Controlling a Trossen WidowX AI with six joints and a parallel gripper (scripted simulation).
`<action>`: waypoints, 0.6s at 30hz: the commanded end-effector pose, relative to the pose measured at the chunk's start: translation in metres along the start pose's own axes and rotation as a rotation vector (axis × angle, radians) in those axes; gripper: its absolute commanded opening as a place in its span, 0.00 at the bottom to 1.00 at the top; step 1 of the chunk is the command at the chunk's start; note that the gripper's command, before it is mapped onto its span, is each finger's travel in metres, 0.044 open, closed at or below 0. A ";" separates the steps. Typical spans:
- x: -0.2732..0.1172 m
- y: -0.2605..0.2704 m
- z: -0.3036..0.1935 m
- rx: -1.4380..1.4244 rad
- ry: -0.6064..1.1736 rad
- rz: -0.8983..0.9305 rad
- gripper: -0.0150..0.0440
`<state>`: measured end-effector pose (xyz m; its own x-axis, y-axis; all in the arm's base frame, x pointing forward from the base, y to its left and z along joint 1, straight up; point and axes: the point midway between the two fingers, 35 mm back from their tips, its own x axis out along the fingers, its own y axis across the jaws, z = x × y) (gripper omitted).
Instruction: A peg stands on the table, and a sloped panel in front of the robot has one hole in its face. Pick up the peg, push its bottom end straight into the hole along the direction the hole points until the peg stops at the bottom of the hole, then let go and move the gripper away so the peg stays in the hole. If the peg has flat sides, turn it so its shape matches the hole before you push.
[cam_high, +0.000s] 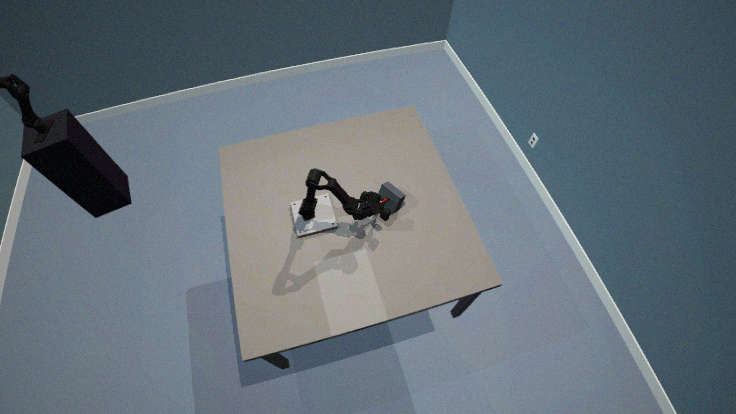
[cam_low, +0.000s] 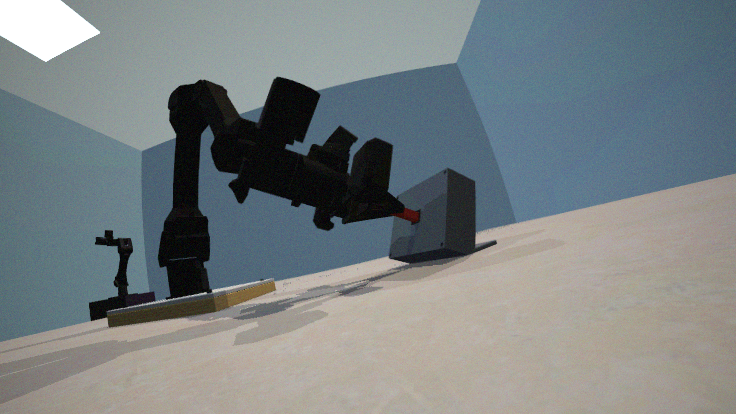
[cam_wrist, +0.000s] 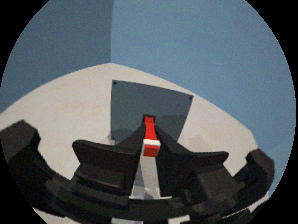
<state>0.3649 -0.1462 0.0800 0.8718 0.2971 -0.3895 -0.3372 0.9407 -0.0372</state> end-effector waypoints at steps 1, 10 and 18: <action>0.003 -0.001 0.000 0.004 0.001 -0.002 0.25; 0.009 -0.001 0.000 0.004 0.001 -0.002 0.25; 0.011 -0.001 0.000 0.004 0.000 -0.002 0.25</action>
<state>0.3732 -0.1429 0.0756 0.8709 0.2990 -0.3901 -0.3385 0.9403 -0.0350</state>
